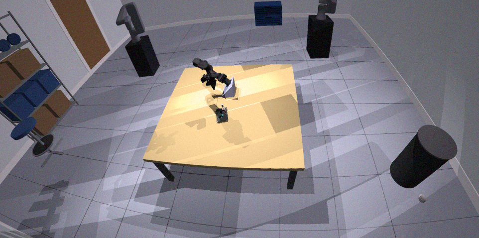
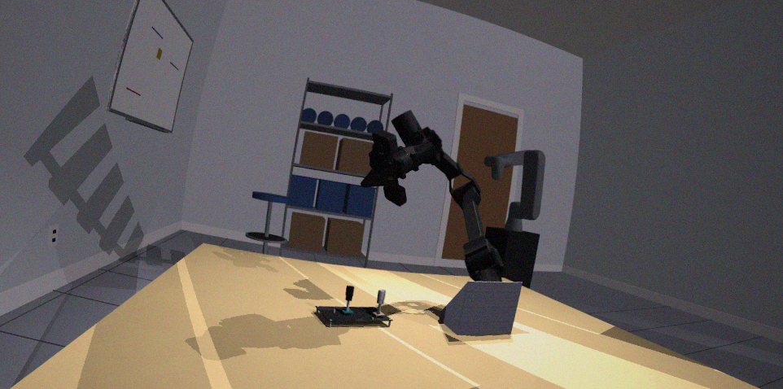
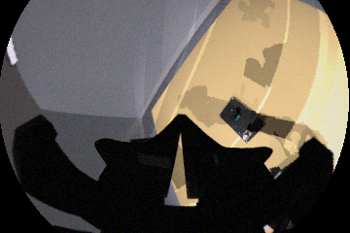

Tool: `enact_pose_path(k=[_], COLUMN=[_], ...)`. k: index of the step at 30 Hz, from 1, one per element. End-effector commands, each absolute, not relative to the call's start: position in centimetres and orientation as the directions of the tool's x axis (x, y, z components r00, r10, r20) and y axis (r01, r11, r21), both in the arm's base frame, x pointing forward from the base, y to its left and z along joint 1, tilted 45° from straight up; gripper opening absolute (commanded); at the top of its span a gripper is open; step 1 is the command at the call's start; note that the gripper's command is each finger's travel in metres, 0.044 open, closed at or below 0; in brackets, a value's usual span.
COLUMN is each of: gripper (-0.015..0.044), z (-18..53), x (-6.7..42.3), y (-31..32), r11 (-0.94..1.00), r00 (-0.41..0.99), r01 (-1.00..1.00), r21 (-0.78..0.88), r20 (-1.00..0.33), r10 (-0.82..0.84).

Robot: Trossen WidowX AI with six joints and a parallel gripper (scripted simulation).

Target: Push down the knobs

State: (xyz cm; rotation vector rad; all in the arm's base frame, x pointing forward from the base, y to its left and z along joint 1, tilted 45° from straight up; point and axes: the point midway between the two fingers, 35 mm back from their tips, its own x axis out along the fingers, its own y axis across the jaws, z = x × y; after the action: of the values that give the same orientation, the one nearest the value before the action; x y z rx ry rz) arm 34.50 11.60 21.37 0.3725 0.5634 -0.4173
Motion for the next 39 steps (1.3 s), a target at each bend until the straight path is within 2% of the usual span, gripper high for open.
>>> enact_pose_path(k=[1,12,23,35,39], gripper=[0.0,0.0,0.0,0.0,0.0], z=[19.3,14.2,10.3,7.6,7.5], x=[34.5,33.5,31.4,28.6,28.4], y=[10.7,7.6,4.3,0.9,0.7], r11=[0.867,0.856,0.794,0.711,0.706], r00=[0.706,0.499,0.256,-0.019,-0.034], r01=[0.488,0.462,0.328,0.089,0.073], r21=[0.103,-0.233,-0.511,-0.698,-0.704], r20=[-0.63,-0.73,-0.761,-0.715,-0.71], r10=[-0.323,-0.468,-0.596,-0.699,-0.704])
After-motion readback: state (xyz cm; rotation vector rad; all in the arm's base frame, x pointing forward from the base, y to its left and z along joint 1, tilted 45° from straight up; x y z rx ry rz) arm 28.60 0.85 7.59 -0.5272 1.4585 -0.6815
